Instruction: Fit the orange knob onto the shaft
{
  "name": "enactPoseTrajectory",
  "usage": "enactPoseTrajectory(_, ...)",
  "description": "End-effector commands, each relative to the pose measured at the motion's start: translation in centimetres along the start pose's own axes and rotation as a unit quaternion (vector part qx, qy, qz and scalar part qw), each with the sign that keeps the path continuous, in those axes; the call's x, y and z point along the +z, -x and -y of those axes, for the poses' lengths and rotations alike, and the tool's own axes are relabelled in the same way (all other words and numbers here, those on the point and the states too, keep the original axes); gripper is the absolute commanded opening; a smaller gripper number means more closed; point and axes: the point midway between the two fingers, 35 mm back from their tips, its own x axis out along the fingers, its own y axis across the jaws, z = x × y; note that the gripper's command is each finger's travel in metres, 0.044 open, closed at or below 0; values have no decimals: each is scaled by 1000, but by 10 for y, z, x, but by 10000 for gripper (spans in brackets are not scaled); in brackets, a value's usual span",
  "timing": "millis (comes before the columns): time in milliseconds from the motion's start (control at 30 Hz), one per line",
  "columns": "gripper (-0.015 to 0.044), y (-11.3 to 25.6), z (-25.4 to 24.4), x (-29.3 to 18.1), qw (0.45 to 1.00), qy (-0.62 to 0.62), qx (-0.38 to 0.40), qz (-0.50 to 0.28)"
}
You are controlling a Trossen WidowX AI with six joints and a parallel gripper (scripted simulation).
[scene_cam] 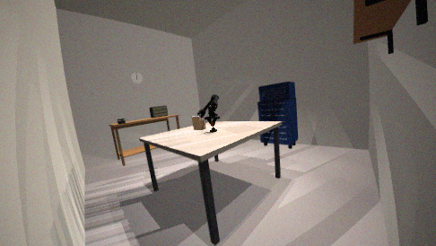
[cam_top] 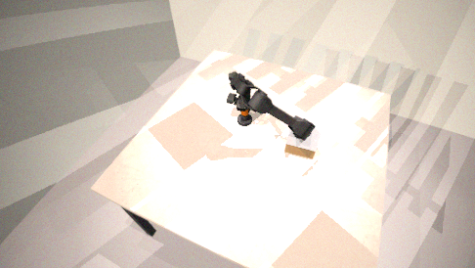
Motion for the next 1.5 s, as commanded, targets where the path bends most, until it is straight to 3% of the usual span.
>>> enactPoseTrajectory(0,0,0,3,-1,998,56,0,-1)
enactPoseTrajectory(600,0,1,4,-2,998,61,0,-1)
enactPoseTrajectory(867,0,-1,2,-1,986,165,0,-1)
enactPoseTrajectory(1467,0,-4,-2,0,986,165,0,-1)
